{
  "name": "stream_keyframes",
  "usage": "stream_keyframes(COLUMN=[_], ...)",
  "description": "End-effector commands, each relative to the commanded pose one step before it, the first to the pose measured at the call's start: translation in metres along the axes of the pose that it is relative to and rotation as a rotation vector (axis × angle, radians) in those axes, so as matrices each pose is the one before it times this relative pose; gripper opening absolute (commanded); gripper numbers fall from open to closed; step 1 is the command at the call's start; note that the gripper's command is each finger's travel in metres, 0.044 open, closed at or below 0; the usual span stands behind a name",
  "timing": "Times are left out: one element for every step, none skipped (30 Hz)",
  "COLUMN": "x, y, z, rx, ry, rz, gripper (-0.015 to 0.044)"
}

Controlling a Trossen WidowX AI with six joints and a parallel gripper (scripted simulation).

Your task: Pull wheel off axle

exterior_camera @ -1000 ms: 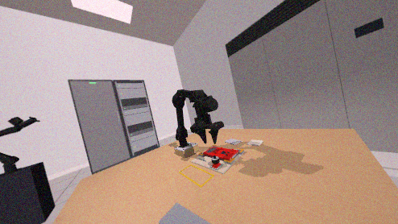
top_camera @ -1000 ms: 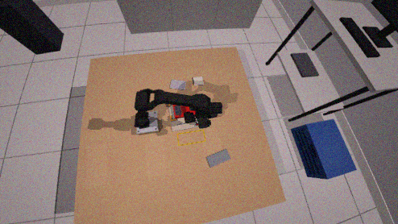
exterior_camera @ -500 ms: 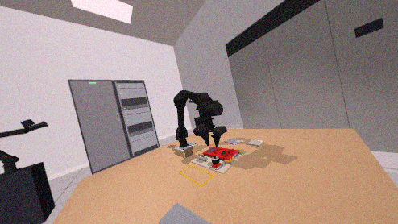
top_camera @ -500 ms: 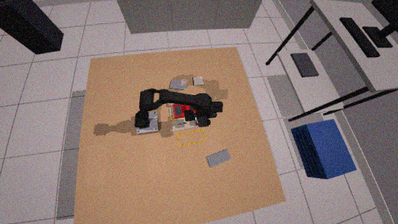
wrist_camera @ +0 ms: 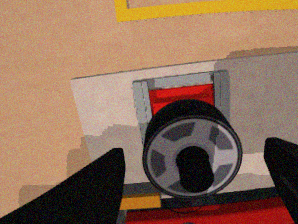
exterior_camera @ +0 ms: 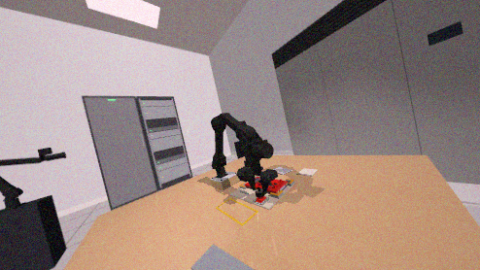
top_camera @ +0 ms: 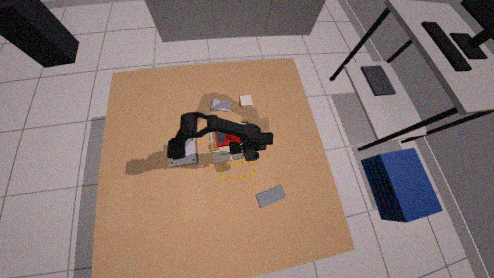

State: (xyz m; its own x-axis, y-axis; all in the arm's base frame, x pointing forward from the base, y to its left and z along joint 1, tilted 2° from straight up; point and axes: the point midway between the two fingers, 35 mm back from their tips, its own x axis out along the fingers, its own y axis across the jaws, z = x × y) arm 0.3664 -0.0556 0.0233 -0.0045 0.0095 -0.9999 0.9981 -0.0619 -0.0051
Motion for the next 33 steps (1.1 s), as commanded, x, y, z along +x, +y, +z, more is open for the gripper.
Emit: stream_keyframes(x=[0.00631, 0.0, -0.00283, 0.0, 0.0, 0.0, 0.0, 0.0, 0.0, 0.0, 0.0, 0.0, 0.0, 0.0, -0.00005, -0.00011, -0.00016, -0.00022, -0.00027, -0.00031, -0.00033, -0.00033, -0.00033, -0.00033, -0.00033, -0.00033, -0.00033, -0.00033, -0.00033, -0.00033, -0.00033, -0.00033, -0.00033], y=[0.00057, 0.0, -0.00087, 0.0, 0.0, 0.0, 0.0, 0.0, 0.0, 0.0, 0.0, 0.0, 0.0, 0.0, 0.0, 0.00001, 0.00001, 0.00001, 0.00002, 0.00002, 0.00002, 0.00002, 0.00002, 0.00002, 0.00002, 0.00002, 0.00002, 0.00002, 0.00002, 0.00002, 0.00002, 0.00002, 0.00002], z=[0.00048, 0.0, -0.00054, 0.0, 0.0, 0.0, 0.0, 0.0, 0.0, 0.0, 0.0, 0.0, 0.0, 0.0, 0.0, 0.0, 0.0, 0.0, 0.0, 0.0, 0.0, 0.0, 0.0, 0.0, 0.0, 0.0, 0.0, 0.0, 0.0, 0.0, 0.0, 0.0, 0.0], rx=[-0.0033, 0.0, 0.0031, 0.0, 0.0, 0.0, 0.0, 0.0, 0.0, 0.0, 0.0, 0.0, 0.0, 0.0, 0.0, 0.0, 0.0, 0.0, 0.0, 0.0, 0.0, 0.0, 0.0, 0.0, 0.0, 0.0, 0.0, 0.0, 0.0, 0.0, 0.0, 0.0, 0.0], ry=[-0.00502, 0.0, 0.00495, 0.0, 0.0, 0.0, 0.0, 0.0, 0.0, 0.0, 0.0, 0.0, 0.0, 0.0, -0.00001, -0.00001, -0.00002, -0.00003, -0.00004, -0.00004, -0.00004, -0.00004, -0.00004, -0.00004, -0.00004, -0.00004, -0.00004, -0.00004, -0.00004, -0.00004, -0.00004, -0.00004, -0.00004], rz=[0.00818, 0.0, -0.00772, 0.0, 0.0, 0.0, 0.0, 0.0, 0.0, 0.0, 0.0, 0.0, 0.0, 0.0, 0.00001, 0.00002, 0.00003, 0.00005, 0.00006, 0.00007, 0.00007, 0.00007, 0.00007, 0.00007, 0.00007, 0.00007, 0.00007, 0.00007, 0.00007, 0.00007, 0.00007, 0.00007, 0.00007], gripper=[0.03, 0.03, 0.0274, 0.0247, 0.0221, 0.0195, 0.0188, 0.0182, 0.0175, 0.0168, 0.0162, 0.0155, 0.0148, 0.0142, 0.0115, 0.0089, 0.0063, 0.0037, 0.001, 0.0, 0.0, 0.0, 0.0, 0.0, 0.0, 0.0, 0.0, 0.0, 0.0, 0.0, 0.0, 0.0, 0.0])
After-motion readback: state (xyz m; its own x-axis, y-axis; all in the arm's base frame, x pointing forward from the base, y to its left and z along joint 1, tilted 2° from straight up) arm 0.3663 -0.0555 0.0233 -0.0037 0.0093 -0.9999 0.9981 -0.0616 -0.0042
